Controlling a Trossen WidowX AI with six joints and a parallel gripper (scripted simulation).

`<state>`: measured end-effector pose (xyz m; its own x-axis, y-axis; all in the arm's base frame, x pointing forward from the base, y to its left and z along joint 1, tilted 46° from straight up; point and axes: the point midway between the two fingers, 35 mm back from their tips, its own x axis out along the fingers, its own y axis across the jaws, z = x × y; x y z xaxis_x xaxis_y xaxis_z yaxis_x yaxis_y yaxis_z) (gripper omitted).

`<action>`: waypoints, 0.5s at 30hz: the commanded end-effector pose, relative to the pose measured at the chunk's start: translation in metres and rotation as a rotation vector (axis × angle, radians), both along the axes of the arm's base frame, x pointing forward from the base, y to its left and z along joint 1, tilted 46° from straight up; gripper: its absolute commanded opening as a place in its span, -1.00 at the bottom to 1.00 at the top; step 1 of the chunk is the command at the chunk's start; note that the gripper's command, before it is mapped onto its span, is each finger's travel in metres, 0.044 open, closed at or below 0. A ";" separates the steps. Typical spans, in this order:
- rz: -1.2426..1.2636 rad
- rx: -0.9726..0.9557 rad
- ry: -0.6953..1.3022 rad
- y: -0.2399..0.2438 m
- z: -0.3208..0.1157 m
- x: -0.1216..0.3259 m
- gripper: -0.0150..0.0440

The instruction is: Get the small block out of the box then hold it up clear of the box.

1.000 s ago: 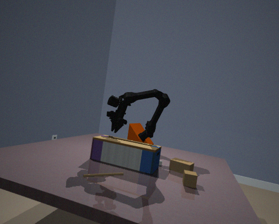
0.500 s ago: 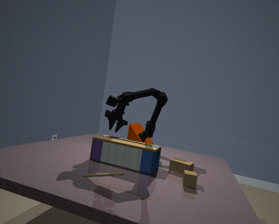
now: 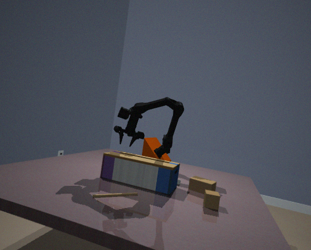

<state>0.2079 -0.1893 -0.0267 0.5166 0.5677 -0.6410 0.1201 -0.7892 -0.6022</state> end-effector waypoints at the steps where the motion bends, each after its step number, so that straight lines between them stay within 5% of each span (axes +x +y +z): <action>1: -0.155 0.130 0.099 -0.001 -0.003 -0.003 0.47; 7: -0.156 0.129 0.100 0.000 -0.005 -0.002 0.47; 15: -0.155 0.133 0.097 0.065 -0.069 0.012 0.47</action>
